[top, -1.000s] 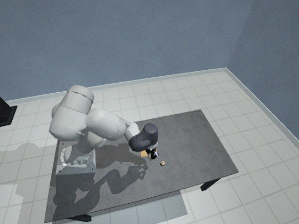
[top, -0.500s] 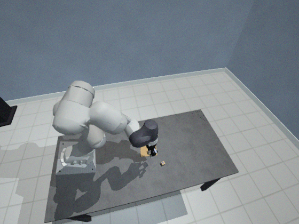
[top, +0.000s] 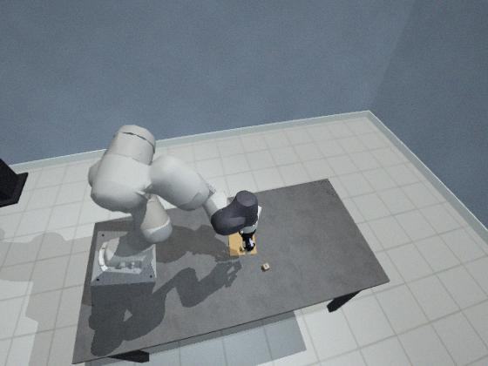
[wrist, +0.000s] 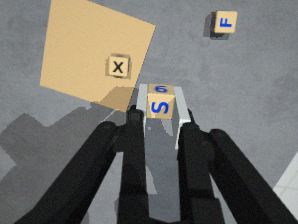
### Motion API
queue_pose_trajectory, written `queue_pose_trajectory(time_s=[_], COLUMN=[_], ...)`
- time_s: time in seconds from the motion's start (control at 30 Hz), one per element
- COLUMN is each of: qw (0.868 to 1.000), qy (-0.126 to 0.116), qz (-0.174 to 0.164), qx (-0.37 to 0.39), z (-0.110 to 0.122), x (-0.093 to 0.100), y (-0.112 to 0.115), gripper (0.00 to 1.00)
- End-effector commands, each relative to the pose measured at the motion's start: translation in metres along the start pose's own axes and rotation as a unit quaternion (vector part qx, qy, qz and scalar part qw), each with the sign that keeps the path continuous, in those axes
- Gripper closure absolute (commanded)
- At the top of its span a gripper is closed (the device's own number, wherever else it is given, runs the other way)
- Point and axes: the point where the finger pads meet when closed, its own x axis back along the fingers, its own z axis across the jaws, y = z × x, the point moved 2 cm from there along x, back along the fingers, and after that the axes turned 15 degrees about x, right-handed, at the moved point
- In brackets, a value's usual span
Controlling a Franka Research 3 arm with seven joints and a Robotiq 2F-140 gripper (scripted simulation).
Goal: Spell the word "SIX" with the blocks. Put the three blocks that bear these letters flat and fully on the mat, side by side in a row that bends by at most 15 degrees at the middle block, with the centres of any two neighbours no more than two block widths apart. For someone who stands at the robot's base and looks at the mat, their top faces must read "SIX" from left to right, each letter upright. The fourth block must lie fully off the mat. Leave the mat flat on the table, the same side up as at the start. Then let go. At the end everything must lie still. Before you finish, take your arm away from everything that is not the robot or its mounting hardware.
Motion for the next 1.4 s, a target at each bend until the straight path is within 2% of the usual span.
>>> queue_pose_trajectory(time_s=[0.0,0.37,0.87,0.93,1.37], qw=[0.998,0.991,0.968,0.968,0.937], qy=[-0.002,-0.003,-0.004,-0.004,-0.004], qz=[0.003,0.004,0.006,0.006,0.005], qx=[-0.070,-0.133,-0.250,-0.250,-0.350], z=[-0.004,-0.014,-0.032,-0.032,-0.049], x=[0.001,0.002,0.004,0.004,0.005], y=[-0.004,-0.011,-0.022,-0.022,-0.030], gripper=[0.87,0.87,0.87,0.87,0.87])
